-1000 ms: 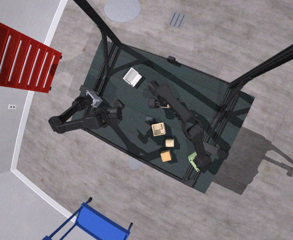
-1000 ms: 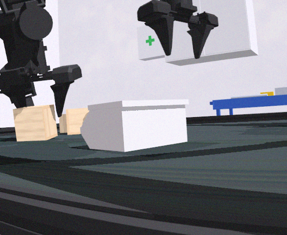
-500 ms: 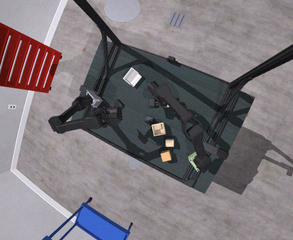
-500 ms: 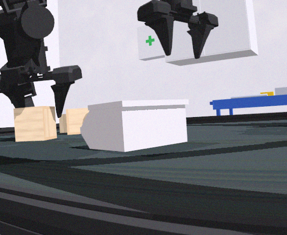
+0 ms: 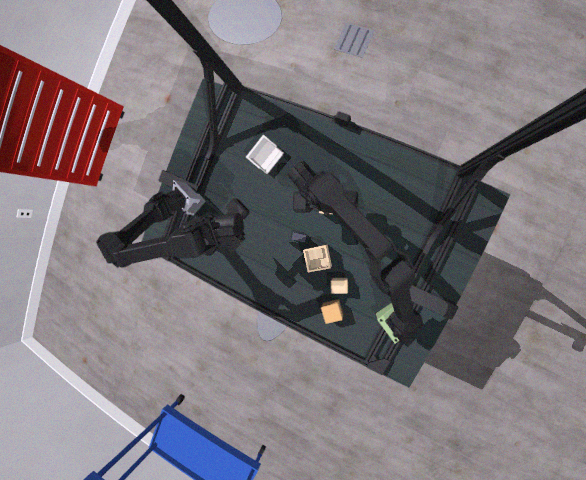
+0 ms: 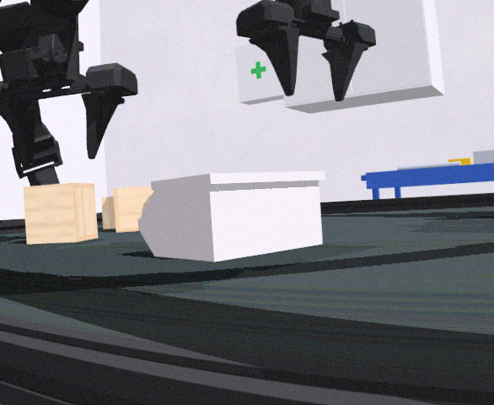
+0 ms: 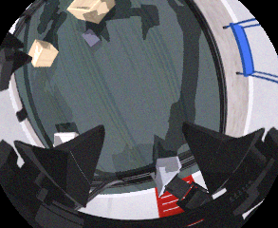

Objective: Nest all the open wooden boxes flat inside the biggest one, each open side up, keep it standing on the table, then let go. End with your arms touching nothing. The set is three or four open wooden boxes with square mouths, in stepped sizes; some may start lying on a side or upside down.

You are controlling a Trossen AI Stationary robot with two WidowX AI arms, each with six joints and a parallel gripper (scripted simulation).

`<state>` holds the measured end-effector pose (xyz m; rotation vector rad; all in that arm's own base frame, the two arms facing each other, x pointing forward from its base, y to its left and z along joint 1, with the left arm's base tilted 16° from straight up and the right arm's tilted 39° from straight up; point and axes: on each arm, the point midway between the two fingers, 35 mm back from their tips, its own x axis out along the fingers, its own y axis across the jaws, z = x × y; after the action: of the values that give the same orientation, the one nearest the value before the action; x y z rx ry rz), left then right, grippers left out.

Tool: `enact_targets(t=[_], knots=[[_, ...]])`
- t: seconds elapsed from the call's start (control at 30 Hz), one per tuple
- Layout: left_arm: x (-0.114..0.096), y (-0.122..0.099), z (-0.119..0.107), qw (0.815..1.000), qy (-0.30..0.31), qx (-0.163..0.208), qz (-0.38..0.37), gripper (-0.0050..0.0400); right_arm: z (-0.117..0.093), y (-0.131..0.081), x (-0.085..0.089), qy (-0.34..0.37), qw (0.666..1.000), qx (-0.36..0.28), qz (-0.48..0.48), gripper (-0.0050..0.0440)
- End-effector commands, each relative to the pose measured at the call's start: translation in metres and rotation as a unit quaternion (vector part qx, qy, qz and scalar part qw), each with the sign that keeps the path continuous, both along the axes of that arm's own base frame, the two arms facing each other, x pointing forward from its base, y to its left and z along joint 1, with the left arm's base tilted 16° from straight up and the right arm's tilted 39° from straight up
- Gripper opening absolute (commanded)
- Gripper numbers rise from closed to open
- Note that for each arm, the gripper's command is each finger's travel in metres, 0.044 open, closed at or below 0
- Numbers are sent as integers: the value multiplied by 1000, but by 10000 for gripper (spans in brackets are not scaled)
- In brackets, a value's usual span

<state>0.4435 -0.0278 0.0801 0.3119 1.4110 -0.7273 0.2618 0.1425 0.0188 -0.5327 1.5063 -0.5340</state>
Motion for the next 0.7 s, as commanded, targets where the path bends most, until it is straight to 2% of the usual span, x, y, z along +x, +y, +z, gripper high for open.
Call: enact_targets(t=[0.0, 0.67], knots=[[-1, 0, 4, 1000, -4, -3, -1, 400, 0, 0, 0, -1, 1000, 0, 1, 400], [0, 0, 3, 1000, -10, -8, 2, 400, 0, 0, 0, -1, 1000, 0, 1, 400]])
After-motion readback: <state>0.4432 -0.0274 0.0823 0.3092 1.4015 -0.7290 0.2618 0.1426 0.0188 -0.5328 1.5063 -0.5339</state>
